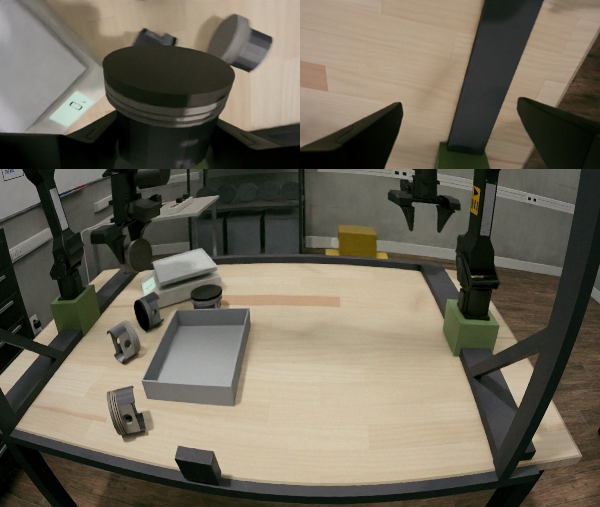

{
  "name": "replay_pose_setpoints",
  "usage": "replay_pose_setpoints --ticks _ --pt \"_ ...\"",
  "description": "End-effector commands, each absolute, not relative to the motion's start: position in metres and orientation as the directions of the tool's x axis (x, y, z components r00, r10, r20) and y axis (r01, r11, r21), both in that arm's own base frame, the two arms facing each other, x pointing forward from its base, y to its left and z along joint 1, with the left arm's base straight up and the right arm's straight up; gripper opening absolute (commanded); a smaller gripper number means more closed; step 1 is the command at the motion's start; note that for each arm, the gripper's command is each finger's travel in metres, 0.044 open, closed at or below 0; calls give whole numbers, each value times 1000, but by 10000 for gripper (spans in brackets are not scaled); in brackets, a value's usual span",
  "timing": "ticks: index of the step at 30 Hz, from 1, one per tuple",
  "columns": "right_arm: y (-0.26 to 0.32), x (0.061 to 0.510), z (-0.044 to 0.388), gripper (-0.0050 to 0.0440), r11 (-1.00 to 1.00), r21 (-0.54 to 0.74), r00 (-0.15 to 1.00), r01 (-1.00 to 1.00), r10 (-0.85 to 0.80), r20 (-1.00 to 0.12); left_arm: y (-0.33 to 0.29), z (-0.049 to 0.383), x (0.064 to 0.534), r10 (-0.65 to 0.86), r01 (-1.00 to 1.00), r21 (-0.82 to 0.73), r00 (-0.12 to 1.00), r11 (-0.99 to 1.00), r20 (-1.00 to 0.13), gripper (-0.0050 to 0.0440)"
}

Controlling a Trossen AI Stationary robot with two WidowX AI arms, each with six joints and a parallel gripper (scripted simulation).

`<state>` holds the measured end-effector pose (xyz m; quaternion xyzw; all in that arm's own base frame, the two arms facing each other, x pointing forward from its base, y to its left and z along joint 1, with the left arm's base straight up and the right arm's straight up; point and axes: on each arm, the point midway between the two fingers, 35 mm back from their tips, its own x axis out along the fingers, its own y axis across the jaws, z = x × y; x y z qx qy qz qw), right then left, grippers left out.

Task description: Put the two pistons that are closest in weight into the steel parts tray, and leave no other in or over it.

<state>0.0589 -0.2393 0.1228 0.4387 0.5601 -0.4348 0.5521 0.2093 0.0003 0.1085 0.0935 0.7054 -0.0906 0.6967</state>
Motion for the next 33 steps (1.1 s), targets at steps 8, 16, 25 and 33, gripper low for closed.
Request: replay_pose_setpoints --ticks 8,16,25,33 --pt "-244 61 131 400 243 0 5 970 -20 -1000 -58 117 210 -1 534 13 25 846 -1000 158" --pt "-244 61 131 400 243 0 5 970 -20 -1000 -89 117 206 -5 662 12 24 750 -1000 158" --pt "-244 61 131 400 243 0 5 970 -20 -1000 -134 117 201 -8 821 16 24 571 -1000 158" --pt "-244 61 131 400 243 0 5 970 -20 -1000 -165 117 197 -9 842 15 24 540 -1000 158"
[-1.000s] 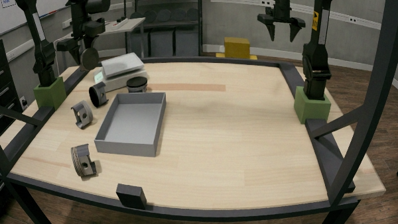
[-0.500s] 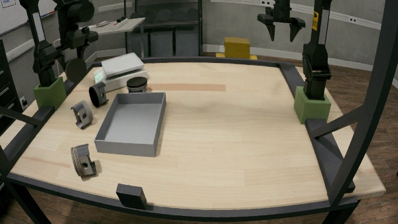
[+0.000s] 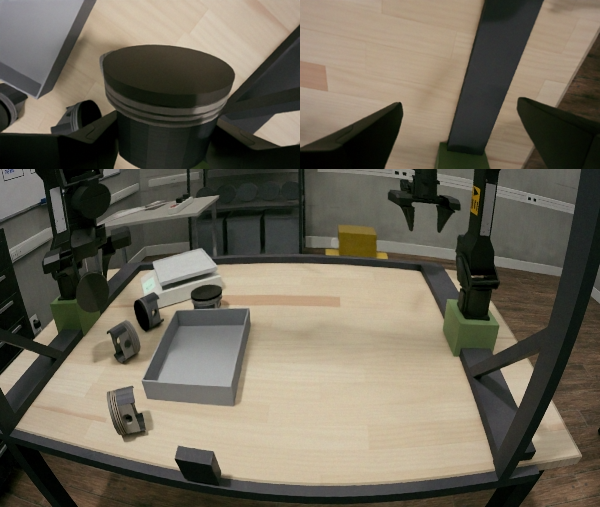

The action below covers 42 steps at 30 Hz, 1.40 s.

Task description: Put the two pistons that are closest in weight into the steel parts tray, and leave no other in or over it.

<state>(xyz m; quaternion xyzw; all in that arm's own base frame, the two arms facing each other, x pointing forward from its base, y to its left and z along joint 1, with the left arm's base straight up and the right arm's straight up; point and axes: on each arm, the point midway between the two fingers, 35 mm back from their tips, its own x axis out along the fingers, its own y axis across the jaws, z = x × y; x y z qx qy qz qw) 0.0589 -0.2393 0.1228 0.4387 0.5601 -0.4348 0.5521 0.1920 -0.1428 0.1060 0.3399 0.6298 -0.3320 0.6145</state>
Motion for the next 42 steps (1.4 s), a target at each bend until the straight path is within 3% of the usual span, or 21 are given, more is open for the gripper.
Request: replay_pose_setpoints --ticks 1,29,42 --pt "-244 61 131 400 243 0 5 970 -20 -1000 -170 117 197 -11 842 14 23 540 -1000 158" --pt "-244 61 131 400 243 0 5 970 -20 -1000 -286 117 181 -14 842 6 16 539 -1000 158" --pt "-244 61 131 400 243 0 5 970 -20 -1000 -286 120 182 30 973 78 74 219 -997 158"
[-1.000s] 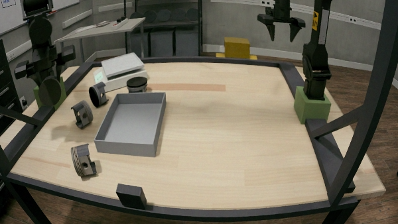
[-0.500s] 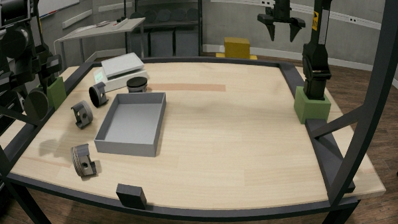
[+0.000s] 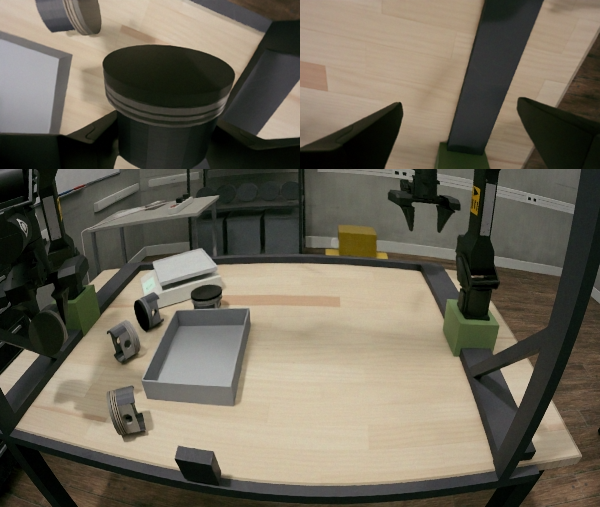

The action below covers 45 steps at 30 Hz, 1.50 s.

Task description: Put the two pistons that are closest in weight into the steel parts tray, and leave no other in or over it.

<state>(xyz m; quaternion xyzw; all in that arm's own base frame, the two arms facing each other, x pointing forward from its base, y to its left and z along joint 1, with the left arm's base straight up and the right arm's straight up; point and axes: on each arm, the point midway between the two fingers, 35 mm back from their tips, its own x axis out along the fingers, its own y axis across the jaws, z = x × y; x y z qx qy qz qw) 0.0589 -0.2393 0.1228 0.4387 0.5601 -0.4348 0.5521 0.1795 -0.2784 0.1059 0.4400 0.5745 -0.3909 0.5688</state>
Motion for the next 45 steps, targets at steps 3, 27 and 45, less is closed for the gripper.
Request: replay_pose_setpoints --ticks 3,27,45 --pt "-244 61 131 400 243 0 5 970 -20 -1000 -286 121 182 33 982 88 84 168 -996 158" --pt "-244 61 131 400 243 0 5 970 -20 -1000 -282 120 179 69 915 149 188 -376 -980 158" --pt "-244 61 131 400 243 0 5 970 -20 -1000 -281 107 182 65 785 151 236 -600 -970 158"
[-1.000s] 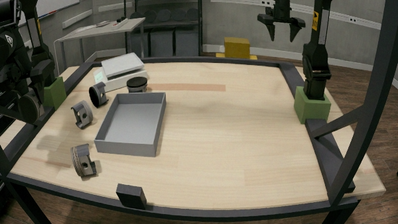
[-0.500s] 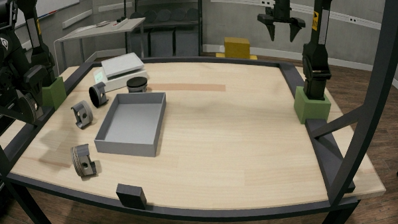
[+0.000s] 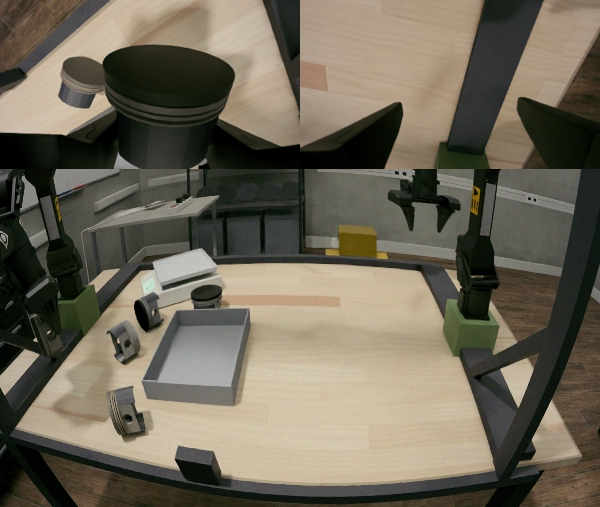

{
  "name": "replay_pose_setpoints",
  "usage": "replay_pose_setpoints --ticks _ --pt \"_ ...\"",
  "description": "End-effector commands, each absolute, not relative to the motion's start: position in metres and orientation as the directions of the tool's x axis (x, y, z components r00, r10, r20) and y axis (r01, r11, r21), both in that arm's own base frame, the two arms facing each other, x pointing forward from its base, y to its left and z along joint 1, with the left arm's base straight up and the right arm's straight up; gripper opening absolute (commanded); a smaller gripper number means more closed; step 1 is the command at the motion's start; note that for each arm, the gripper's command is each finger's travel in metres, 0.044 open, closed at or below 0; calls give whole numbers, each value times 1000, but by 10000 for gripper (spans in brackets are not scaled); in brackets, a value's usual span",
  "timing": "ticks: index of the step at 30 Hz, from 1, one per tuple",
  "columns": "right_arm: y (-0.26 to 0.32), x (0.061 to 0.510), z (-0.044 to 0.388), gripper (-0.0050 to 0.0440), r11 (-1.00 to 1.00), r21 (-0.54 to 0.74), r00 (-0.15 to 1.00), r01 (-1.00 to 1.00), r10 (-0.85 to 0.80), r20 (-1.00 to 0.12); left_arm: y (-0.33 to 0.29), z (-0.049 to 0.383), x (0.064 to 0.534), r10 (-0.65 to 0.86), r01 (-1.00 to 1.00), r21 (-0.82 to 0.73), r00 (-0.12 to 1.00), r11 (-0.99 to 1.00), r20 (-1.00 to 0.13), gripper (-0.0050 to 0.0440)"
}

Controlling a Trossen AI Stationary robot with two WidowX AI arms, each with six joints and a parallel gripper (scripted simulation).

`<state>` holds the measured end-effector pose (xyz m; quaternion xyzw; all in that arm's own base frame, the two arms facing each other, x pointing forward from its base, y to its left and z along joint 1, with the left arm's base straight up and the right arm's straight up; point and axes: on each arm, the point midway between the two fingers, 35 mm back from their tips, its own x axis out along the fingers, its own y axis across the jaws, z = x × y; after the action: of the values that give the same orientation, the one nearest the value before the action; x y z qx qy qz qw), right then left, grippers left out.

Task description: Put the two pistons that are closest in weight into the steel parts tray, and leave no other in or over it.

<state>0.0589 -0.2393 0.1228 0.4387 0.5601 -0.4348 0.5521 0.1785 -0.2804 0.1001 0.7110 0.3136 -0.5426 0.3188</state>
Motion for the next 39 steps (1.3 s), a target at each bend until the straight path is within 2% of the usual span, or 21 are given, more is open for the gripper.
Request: replay_pose_setpoints --ticks 1,39 --pt "-244 61 131 400 243 0 5 970 -20 -1000 -280 104 183 70 786 146 234 -601 -970 158" --pt "-244 61 131 400 243 0 5 970 -20 -1000 -279 44 188 80 786 135 228 -603 -970 158"
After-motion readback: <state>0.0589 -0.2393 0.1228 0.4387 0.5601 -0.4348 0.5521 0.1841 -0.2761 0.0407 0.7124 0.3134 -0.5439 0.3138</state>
